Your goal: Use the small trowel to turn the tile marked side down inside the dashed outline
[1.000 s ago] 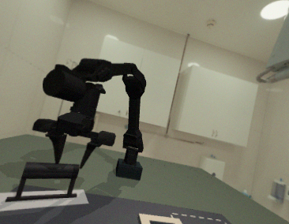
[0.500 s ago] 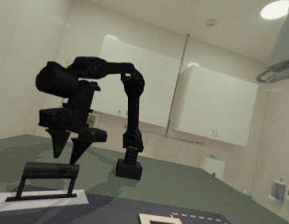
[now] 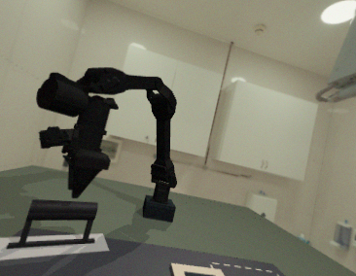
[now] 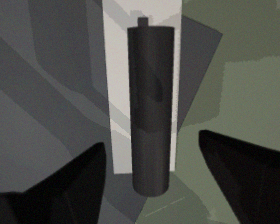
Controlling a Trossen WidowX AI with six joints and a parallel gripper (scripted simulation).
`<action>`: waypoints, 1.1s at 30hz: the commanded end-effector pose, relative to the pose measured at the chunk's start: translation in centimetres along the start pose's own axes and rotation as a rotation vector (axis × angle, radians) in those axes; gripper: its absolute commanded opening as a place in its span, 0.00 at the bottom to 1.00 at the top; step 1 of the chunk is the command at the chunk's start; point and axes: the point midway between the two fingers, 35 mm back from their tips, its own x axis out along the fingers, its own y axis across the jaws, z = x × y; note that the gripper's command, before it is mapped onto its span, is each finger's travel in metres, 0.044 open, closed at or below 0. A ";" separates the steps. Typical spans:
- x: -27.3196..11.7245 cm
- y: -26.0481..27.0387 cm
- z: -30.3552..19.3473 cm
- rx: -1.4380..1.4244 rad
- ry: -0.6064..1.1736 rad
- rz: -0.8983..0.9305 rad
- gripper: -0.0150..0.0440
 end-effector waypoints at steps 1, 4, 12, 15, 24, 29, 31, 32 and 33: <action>-0.1 -0.4 0.2 0.085 -0.002 -0.005 0.71; -0.1 -0.4 0.2 0.085 -0.002 -0.005 0.71; 0.9 -0.4 0.2 0.085 -0.002 -0.005 0.71; 1.4 -0.4 0.2 0.085 -0.002 -0.005 0.71; 2.9 -0.4 0.2 0.085 -0.002 -0.005 0.71; 3.7 -0.4 0.2 0.085 -0.002 -0.005 0.71; 4.0 -0.4 0.2 0.085 -0.002 -0.005 0.71; 4.2 -0.4 0.2 0.085 -0.002 -0.005 0.71; 4.3 -0.4 0.2 0.085 -0.002 -0.005 0.71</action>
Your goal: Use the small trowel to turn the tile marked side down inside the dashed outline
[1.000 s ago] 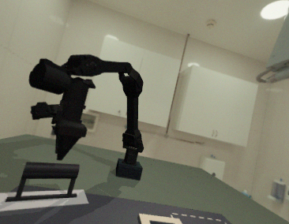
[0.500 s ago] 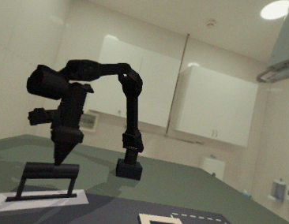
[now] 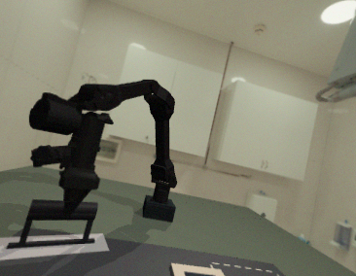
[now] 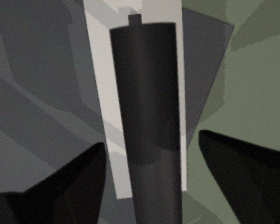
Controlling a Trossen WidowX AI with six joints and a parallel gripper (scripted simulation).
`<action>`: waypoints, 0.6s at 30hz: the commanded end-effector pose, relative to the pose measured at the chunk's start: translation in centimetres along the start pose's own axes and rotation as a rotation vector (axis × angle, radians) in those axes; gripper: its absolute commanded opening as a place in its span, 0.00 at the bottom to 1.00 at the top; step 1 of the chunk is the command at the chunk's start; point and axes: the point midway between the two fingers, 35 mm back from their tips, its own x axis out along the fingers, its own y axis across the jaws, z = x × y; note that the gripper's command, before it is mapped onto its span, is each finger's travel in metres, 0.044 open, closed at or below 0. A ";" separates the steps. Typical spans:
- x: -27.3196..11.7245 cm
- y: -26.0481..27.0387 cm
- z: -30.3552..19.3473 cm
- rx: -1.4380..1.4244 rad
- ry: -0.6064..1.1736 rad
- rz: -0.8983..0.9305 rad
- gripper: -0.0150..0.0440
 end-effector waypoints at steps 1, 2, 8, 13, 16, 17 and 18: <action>0.6 -0.1 0.0 0.003 0.000 -0.005 0.71; 0.6 -0.1 0.0 0.003 0.000 -0.005 0.71; 0.6 -0.1 0.0 0.003 0.000 -0.005 0.48; 0.6 -0.1 0.0 0.003 0.000 -0.005 0.47; 0.6 -0.1 0.0 0.003 0.000 -0.005 0.47; 0.6 -0.1 0.0 0.003 0.000 -0.005 0.47; 0.6 -0.1 0.0 0.003 0.000 -0.005 0.47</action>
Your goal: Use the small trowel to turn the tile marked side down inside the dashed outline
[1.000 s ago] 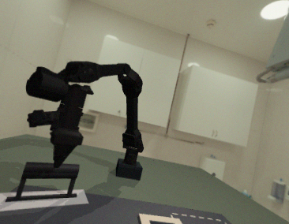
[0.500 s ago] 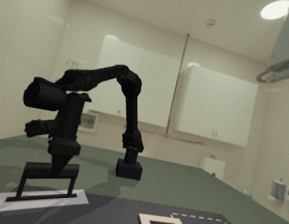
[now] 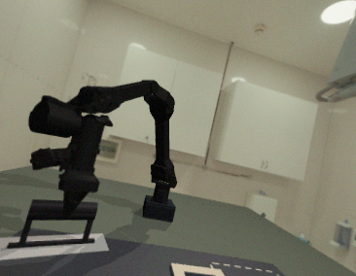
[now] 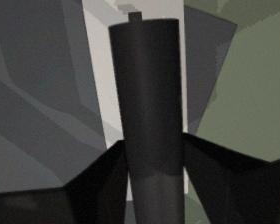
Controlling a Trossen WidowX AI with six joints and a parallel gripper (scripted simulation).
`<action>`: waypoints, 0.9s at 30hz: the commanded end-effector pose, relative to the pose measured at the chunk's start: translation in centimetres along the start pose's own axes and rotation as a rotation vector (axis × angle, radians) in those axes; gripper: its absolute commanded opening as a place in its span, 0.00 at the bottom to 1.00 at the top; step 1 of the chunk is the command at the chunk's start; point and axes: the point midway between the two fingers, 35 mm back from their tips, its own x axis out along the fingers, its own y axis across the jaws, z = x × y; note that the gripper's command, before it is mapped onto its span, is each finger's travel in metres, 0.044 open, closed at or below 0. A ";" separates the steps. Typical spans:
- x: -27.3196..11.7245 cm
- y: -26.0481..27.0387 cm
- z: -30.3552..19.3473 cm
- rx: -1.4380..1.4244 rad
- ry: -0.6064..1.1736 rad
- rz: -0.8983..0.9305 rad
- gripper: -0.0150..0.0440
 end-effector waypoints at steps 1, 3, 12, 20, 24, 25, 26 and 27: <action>0.0 -0.1 0.1 0.003 -0.002 -0.004 0.47; 0.0 -0.1 0.1 0.003 -0.002 -0.004 0.47; 0.0 -0.1 0.1 -0.002 -0.002 -0.004 0.47; 0.0 -0.1 0.1 -0.222 -0.002 -0.005 0.47; 0.0 -0.1 0.1 -0.342 -0.002 -0.005 0.47; 0.0 -0.1 0.1 -0.372 -0.002 -0.005 0.47; 0.0 -0.1 0.1 -0.402 -0.002 -0.005 0.47; 0.0 -0.1 0.1 -0.432 -0.002 -0.005 0.47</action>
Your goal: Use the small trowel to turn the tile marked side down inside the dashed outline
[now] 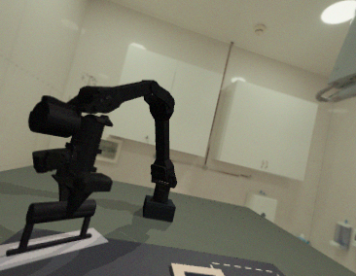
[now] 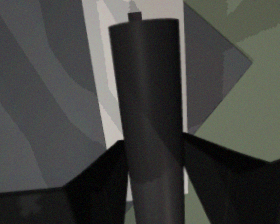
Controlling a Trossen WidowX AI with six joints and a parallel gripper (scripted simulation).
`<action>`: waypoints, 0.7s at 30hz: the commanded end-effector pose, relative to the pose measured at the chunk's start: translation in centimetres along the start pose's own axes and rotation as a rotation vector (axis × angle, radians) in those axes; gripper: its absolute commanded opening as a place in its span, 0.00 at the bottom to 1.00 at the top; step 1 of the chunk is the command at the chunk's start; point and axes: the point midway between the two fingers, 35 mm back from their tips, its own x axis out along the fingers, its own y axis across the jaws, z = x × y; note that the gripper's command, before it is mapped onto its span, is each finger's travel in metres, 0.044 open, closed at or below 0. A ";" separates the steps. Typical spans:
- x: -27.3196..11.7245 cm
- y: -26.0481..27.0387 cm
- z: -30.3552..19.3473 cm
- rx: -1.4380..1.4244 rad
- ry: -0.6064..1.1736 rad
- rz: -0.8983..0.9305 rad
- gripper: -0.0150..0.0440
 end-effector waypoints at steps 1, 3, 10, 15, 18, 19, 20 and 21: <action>0.0 0.0 0.0 -0.117 0.000 -0.002 0.47; 0.0 0.0 0.0 -0.177 0.000 -0.002 0.47; 0.0 0.0 0.0 -0.380 0.001 -0.002 0.47; 0.0 0.0 0.0 -0.524 0.001 -0.002 0.47; 0.0 0.0 0.0 -0.610 0.001 -0.002 0.47; 0.0 0.0 0.0 -0.639 0.001 -0.002 0.47; 0.0 0.0 0.0 -0.667 0.001 -0.002 0.47; 0.0 0.0 0.0 -0.696 0.001 -0.002 0.47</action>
